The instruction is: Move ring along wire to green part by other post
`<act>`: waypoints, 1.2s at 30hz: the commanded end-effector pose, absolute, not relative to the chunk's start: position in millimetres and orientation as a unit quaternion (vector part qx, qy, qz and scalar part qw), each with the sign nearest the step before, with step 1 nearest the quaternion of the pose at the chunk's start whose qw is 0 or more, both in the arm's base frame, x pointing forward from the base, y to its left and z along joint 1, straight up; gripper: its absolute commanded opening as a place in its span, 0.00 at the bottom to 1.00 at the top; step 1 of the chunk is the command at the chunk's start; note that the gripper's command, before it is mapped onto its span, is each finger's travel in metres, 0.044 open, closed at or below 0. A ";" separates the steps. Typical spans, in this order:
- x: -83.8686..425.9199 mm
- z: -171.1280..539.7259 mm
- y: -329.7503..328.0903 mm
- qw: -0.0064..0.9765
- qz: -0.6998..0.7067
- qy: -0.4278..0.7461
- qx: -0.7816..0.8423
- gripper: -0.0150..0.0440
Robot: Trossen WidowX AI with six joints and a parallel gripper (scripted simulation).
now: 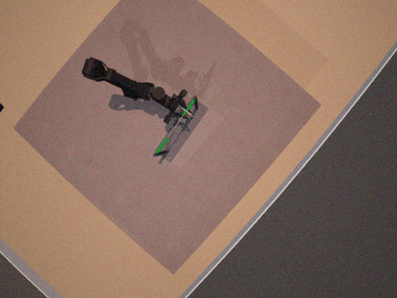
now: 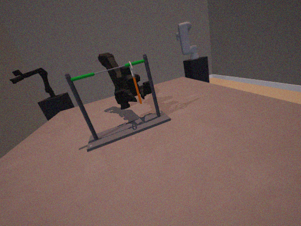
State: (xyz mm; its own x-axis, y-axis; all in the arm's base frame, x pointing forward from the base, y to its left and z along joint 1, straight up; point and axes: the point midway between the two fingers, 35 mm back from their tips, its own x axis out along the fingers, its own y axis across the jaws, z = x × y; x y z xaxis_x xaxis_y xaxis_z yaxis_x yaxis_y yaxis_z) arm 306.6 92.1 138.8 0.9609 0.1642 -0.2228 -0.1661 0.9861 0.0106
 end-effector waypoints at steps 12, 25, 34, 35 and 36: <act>280.9 142.9 87.6 0.990 0.081 0.116 -0.002 0.53; 265.4 144.0 84.1 0.990 0.081 0.117 -0.002 0.53; 265.4 144.0 84.1 0.990 0.081 0.117 -0.002 0.53; 265.4 144.0 84.1 0.990 0.081 0.117 -0.002 0.53; 265.4 144.0 84.1 0.990 0.081 0.117 -0.002 0.53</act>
State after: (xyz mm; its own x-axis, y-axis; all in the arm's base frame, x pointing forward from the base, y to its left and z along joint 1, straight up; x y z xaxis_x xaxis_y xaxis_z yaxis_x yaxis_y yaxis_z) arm 265.8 84.8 145.4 0.9598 0.1630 -0.2286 -0.1644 0.9863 0.0130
